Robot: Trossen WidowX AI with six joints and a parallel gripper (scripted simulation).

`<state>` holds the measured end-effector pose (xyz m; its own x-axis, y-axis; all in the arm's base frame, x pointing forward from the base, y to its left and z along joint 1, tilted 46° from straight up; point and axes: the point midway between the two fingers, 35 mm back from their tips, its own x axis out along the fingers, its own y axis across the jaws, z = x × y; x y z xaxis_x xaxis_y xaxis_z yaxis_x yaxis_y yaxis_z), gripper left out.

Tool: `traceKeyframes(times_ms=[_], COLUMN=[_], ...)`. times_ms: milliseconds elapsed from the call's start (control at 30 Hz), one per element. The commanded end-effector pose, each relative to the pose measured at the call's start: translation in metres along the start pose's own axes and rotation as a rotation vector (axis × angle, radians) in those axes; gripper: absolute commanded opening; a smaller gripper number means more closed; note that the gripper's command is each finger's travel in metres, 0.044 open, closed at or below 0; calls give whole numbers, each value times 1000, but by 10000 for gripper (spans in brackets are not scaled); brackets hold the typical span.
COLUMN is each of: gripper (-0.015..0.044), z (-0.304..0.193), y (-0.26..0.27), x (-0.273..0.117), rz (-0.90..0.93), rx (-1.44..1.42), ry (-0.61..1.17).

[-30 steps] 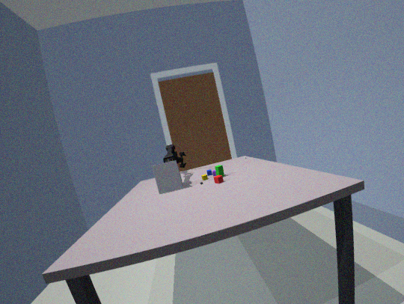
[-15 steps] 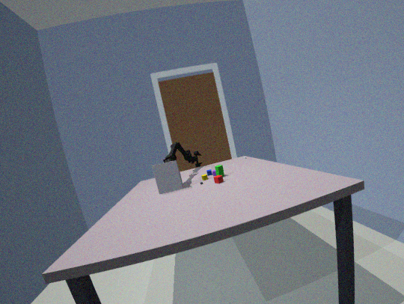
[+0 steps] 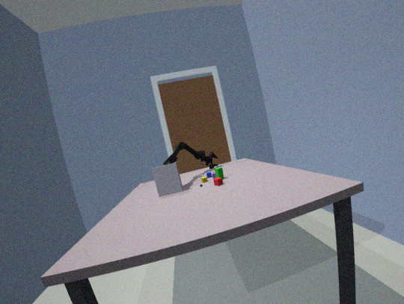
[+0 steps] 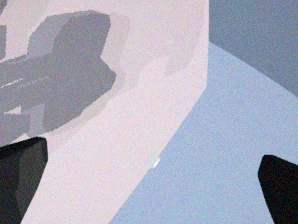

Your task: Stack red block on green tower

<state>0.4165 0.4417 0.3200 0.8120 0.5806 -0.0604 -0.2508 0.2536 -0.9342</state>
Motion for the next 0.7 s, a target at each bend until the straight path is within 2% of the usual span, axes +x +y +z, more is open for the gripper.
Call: traceKeyframes(times_ms=[0,300,667], gripper=[440,440,440], z=[-63,-203,-343], y=[27,86,126], x=[13,9,-45], rz=[122,383,593], rx=[-1,73,210], ry=[78,263,450])
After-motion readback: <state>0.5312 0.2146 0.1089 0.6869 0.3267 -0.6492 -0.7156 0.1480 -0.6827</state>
